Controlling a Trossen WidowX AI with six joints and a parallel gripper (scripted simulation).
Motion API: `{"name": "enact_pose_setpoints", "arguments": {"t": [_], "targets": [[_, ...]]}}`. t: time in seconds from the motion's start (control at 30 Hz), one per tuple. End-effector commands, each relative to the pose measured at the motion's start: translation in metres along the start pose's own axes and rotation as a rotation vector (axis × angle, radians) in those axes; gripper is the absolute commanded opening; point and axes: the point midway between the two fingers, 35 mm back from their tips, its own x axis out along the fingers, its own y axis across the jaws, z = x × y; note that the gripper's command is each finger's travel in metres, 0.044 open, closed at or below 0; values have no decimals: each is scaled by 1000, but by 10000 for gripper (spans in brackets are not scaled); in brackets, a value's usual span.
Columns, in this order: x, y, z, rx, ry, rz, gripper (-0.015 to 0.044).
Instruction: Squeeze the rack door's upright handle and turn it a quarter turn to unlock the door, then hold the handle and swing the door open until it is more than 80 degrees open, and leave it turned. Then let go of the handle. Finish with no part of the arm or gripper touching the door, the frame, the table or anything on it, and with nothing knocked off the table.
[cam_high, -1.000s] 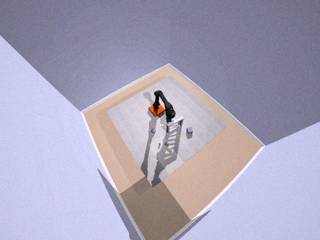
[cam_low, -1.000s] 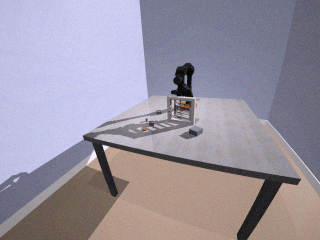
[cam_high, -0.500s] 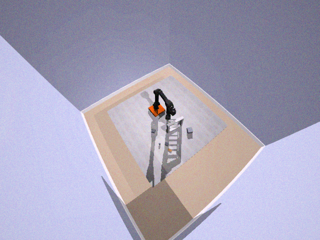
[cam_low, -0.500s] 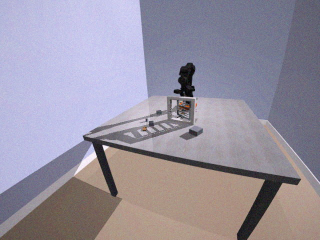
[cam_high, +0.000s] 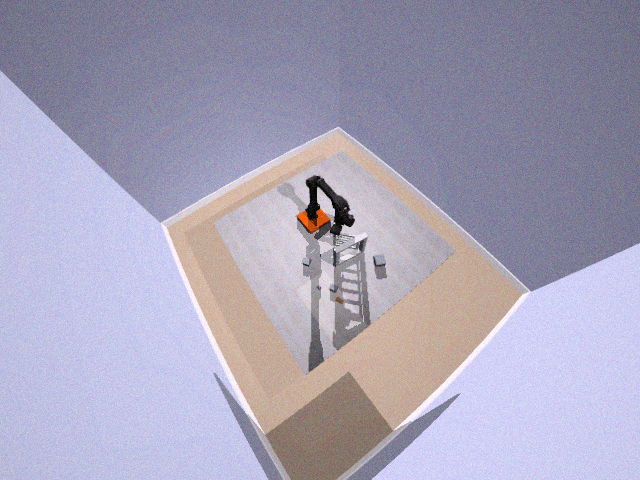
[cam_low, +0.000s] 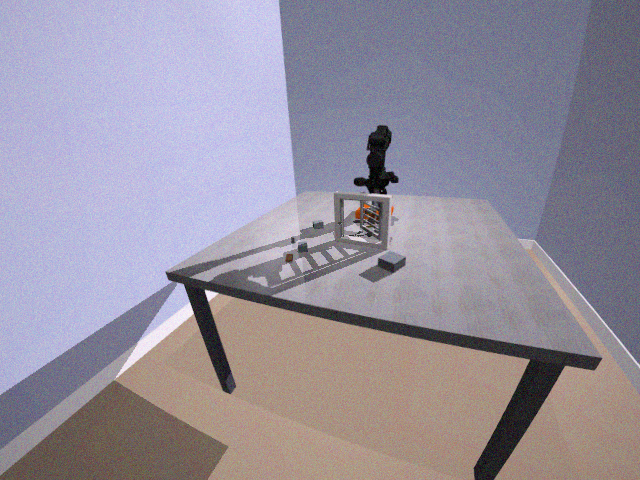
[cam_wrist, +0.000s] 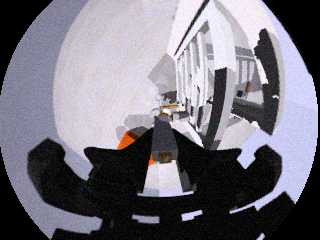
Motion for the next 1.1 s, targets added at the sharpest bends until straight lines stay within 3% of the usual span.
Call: {"name": "enact_pose_setpoints", "arguments": {"t": [0.0,1.07], "targets": [[0,6,2,74,-8,-4,12],[0,65,29,500,-10,5,12]]}}
